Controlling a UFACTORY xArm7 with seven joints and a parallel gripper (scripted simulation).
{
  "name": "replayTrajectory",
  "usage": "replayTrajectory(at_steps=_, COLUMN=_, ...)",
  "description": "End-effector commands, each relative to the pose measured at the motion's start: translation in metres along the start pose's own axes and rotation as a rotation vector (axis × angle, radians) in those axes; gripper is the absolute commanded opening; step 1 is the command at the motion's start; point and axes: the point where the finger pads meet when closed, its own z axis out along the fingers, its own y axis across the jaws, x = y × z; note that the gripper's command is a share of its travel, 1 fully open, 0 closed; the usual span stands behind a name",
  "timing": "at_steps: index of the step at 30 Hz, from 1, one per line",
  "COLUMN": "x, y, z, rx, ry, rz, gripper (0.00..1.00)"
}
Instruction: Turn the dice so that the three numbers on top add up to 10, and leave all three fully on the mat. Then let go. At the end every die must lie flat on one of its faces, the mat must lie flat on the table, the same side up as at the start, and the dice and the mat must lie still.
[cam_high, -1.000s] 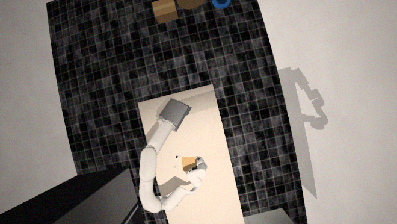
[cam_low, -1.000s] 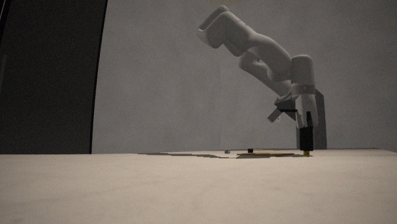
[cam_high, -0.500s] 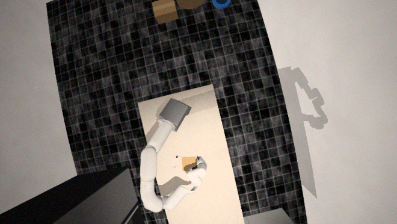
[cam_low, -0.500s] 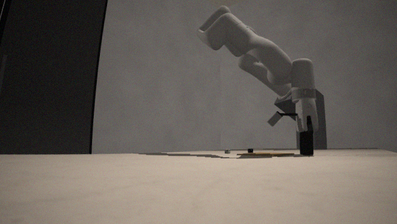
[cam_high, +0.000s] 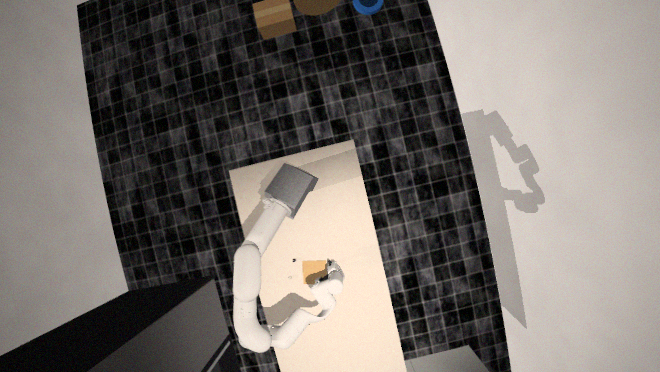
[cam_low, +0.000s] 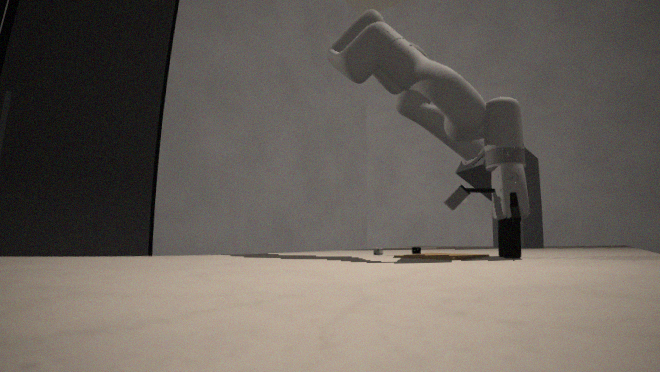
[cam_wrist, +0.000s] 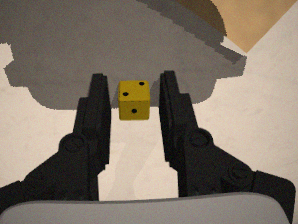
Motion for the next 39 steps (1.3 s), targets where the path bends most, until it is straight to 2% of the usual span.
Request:
replayTrajectory(at_steps=1, x=-0.0013, y=-0.0012, z=-0.0014, rx=0.003, ry=-0.003, rz=0.0, gripper=0.31)
replayTrajectory(at_steps=21, x=-0.0013, y=-0.0012, z=-0.0014, rx=0.003, ry=-0.003, rz=0.0, gripper=0.31)
replayTrajectory(at_steps=22, x=-0.0013, y=-0.0012, z=-0.0014, rx=0.003, ry=-0.003, rz=0.0, gripper=0.11)
replayTrajectory(at_steps=39, x=-0.0013, y=-0.0012, z=-0.0014, rx=0.003, ry=-0.003, rz=0.0, gripper=0.11)
